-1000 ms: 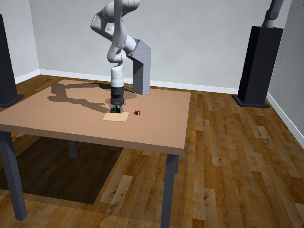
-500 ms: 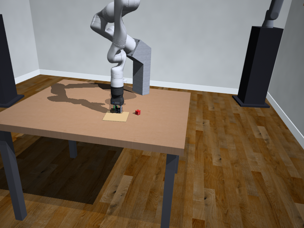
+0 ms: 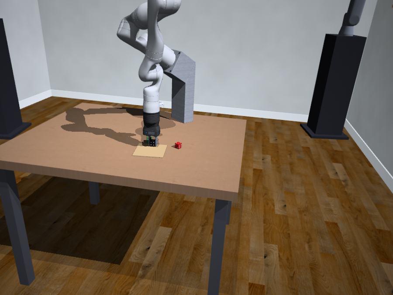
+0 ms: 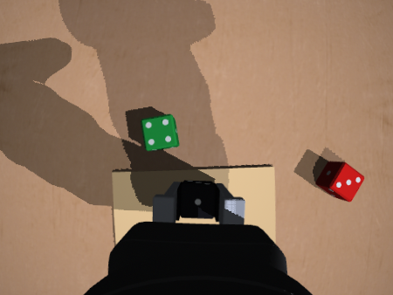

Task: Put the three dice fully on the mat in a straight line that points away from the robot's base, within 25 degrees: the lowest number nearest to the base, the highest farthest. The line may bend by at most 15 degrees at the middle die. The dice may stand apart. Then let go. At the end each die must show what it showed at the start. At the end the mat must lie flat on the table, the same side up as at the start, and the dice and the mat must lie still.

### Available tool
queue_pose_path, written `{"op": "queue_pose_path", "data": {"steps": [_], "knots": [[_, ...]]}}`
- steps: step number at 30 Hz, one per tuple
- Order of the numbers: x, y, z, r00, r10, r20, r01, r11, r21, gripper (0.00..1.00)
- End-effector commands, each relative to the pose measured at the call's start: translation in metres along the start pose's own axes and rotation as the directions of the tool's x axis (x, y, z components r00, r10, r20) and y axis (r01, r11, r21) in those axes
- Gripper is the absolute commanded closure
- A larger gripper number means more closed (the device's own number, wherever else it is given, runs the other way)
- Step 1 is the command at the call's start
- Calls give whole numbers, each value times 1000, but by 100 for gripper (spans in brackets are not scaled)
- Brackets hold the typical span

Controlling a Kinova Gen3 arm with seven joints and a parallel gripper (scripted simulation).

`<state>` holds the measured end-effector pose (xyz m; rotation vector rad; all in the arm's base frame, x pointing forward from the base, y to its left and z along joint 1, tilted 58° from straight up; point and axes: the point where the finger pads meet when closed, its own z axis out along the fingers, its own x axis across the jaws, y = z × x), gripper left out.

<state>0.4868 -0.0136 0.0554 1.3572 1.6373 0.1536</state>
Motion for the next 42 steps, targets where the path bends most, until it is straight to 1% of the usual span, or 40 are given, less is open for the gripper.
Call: {"op": "queue_pose_path", "data": {"steps": [1,42], "knots": [[0,0,0,1000,0,-1,0,1000,-1,51],[0,0,4,1000,0,-1,0,1000,-1,51]]}}
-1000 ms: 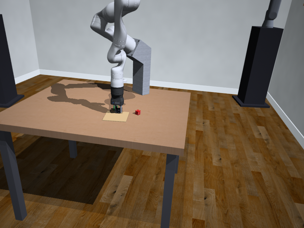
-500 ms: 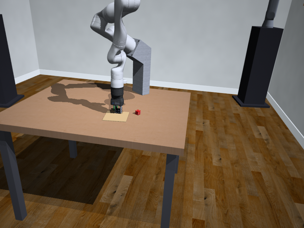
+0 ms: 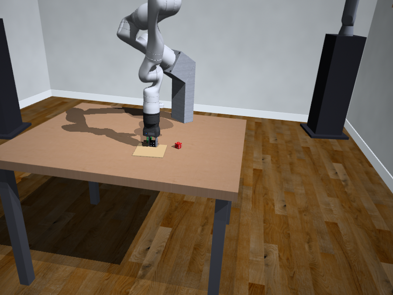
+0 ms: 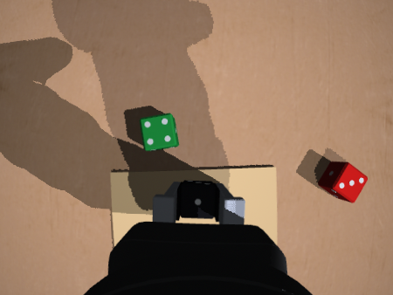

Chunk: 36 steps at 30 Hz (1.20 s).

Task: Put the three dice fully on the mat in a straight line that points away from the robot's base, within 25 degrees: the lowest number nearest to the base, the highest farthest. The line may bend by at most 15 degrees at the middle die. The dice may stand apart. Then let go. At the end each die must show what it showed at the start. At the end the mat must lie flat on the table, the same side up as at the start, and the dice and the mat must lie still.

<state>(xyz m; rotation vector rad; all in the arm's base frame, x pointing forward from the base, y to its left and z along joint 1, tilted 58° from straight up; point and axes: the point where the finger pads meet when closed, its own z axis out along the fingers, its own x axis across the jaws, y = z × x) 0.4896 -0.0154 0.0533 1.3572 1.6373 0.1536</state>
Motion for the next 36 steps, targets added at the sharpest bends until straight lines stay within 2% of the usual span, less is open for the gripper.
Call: {"op": "queue_pose_path", "data": {"steps": [1,19,20,22,23,25,26,28,29,33,34,36], "knots": [[0,0,0,1000,0,-1,0,1000,-1,51],[0,0,0,1000,0,-1,0,1000,-1,51],[0,0,0,1000,0,-1,0,1000,-1,45],[0,0,0,1000,0,-1,0,1000,-1,45],[0,0,0,1000,0,-1,0,1000,-1,39],[0,0,0,1000,0,-1,0,1000,-1,39],[0,0,0,1000,0,-1,0,1000,-1,33],[0,0,0,1000,0,-1,0,1000,-1,33],[0,0,0,1000,0,-1,0,1000,-1,27],[0,0,0,1000,0,-1,0,1000,-1,27],[0,0,0,1000,0,-1,0,1000,-1,21],[0,0,0,1000,0,-1,0,1000,-1,21]]}}
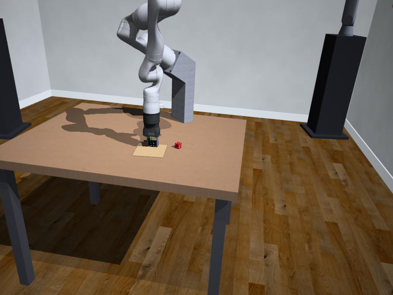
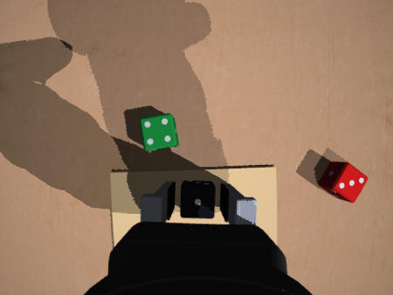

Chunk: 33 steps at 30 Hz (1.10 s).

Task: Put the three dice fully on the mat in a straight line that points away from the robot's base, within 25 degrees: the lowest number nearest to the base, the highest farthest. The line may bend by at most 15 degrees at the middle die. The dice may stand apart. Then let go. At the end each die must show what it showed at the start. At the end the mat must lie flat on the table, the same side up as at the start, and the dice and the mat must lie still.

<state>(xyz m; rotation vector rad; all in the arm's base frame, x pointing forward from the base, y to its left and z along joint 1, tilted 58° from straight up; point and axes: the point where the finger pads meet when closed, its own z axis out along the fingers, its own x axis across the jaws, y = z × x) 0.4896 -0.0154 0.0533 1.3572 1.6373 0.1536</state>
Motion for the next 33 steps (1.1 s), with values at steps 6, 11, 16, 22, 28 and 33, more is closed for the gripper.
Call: {"op": "queue_pose_path", "data": {"steps": [6,11,16,22,28,33], "knots": [[0,0,0,1000,0,-1,0,1000,-1,21],[0,0,-2,1000,0,-1,0,1000,-1,21],[0,0,-13,1000,0,-1,0,1000,-1,21],[0,0,-43,1000,0,-1,0,1000,-1,21],[0,0,-69,1000,0,-1,0,1000,-1,21],[0,0,-83,1000,0,-1,0,1000,-1,21]]}}
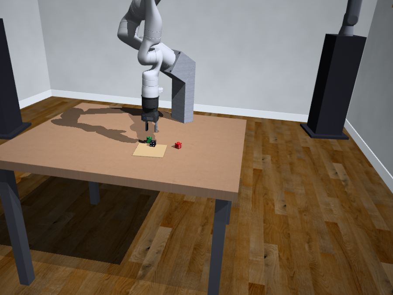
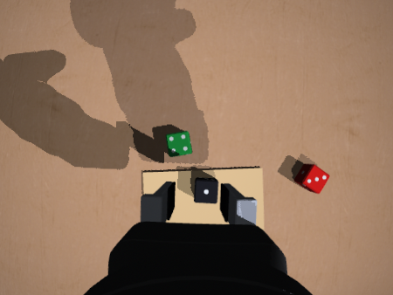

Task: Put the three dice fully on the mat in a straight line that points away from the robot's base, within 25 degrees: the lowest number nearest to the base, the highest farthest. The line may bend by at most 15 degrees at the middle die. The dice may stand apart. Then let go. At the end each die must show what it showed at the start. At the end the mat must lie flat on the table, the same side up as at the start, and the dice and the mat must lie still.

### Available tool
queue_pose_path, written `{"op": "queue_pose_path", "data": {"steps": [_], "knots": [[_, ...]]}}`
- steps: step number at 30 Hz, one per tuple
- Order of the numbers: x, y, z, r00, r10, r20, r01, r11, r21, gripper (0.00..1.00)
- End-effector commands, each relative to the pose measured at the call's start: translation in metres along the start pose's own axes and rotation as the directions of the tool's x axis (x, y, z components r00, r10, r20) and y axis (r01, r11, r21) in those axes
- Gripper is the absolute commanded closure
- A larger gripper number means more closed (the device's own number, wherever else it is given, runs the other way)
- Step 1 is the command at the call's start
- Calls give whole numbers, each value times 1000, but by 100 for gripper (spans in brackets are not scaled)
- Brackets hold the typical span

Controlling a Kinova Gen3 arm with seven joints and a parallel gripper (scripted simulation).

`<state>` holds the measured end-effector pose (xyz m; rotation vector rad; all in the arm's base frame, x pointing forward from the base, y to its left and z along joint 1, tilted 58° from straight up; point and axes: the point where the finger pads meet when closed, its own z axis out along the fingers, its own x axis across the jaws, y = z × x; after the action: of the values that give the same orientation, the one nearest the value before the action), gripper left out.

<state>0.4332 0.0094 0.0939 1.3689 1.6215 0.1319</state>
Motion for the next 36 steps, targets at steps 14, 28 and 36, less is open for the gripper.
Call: {"op": "queue_pose_path", "data": {"steps": [14,28,36], "knots": [[8,4,-17,1000,-5,-20,5,1000,-14,0],[8,4,-17,1000,-5,-20,5,1000,-14,0],[11,3,-17,999,-48,-23,48,999,-14,0]]}}
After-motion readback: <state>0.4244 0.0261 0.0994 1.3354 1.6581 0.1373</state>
